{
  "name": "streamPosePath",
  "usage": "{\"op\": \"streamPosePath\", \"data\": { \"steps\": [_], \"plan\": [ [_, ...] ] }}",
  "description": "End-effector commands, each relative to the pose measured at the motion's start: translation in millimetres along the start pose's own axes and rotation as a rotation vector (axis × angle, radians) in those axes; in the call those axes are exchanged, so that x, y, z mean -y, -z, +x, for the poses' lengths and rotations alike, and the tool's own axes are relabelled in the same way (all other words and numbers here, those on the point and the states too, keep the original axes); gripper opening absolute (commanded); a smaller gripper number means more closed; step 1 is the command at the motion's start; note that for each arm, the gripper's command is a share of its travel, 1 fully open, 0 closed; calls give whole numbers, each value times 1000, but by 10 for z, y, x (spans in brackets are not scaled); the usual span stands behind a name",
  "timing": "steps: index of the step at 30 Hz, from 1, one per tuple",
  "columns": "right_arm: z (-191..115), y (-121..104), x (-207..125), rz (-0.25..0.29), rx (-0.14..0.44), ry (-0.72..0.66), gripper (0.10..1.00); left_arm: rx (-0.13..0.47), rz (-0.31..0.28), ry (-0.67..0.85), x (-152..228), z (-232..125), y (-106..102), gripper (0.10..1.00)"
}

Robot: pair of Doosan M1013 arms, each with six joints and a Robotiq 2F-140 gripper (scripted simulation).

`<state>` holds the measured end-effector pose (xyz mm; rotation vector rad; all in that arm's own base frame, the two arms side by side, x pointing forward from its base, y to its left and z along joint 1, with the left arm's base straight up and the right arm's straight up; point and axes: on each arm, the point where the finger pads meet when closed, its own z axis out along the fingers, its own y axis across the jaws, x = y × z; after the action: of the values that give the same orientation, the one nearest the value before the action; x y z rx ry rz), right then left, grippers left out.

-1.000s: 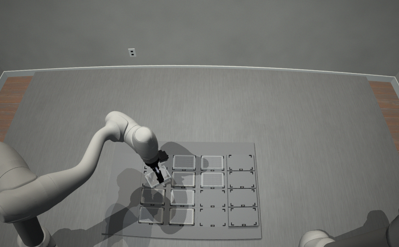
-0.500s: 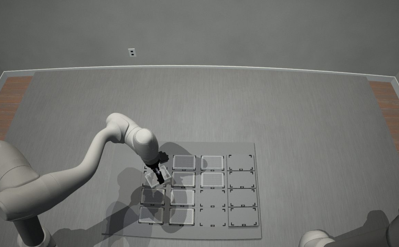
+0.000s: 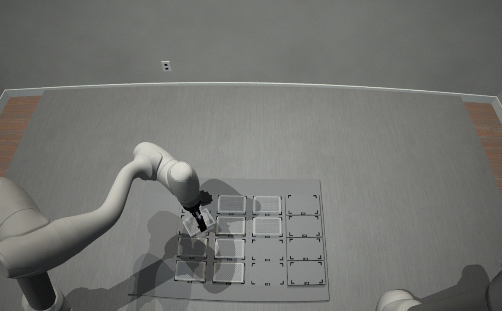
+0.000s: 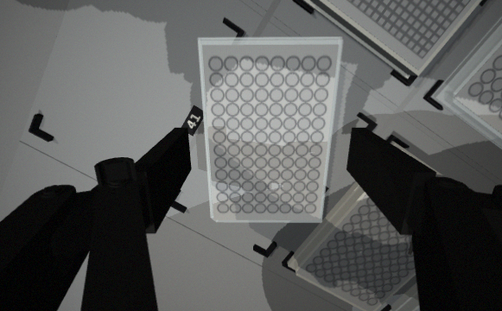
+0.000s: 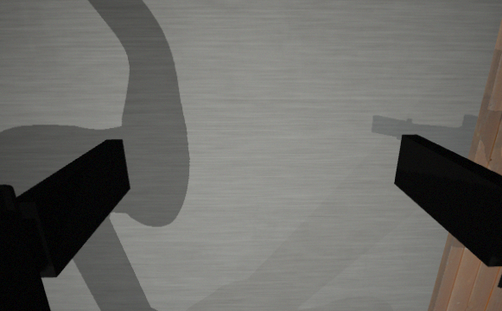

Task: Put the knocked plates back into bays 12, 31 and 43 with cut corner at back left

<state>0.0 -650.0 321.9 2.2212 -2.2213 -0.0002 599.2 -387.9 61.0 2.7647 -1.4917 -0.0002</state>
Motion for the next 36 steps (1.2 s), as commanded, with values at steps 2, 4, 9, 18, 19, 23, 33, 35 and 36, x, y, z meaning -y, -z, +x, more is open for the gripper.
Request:
{"op": "streamPosePath", "data": {
  "steps": [2,4,9,18,19,23,33,35,36],
  "plan": [
    [2,9,1,0,-1,0,1000,-1,1,0,3,4,-31,698],
    [2,9,1,0,-1,0,1000,-1,1,0,3,4,-58,698],
    [2,9,1,0,-1,0,1000,-1,1,0,3,4,-98,698],
    [2,9,1,0,-1,0,1000,-1,1,0,3,4,-191,698],
    [2,9,1,0,-1,0,1000,-1,1,0,2,3,-191,698],
    [2,9,1,0,-1,0,1000,-1,1,0,3,4,-191,698],
    [2,9,1,0,-1,0,1000,-1,1,0,3,4,-191,676],
    [2,9,1,0,-1,0,1000,-1,1,0,3,4,-191,668],
    [2,9,1,0,-1,0,1000,-1,1,0,3,4,-191,663]
  ]
}}
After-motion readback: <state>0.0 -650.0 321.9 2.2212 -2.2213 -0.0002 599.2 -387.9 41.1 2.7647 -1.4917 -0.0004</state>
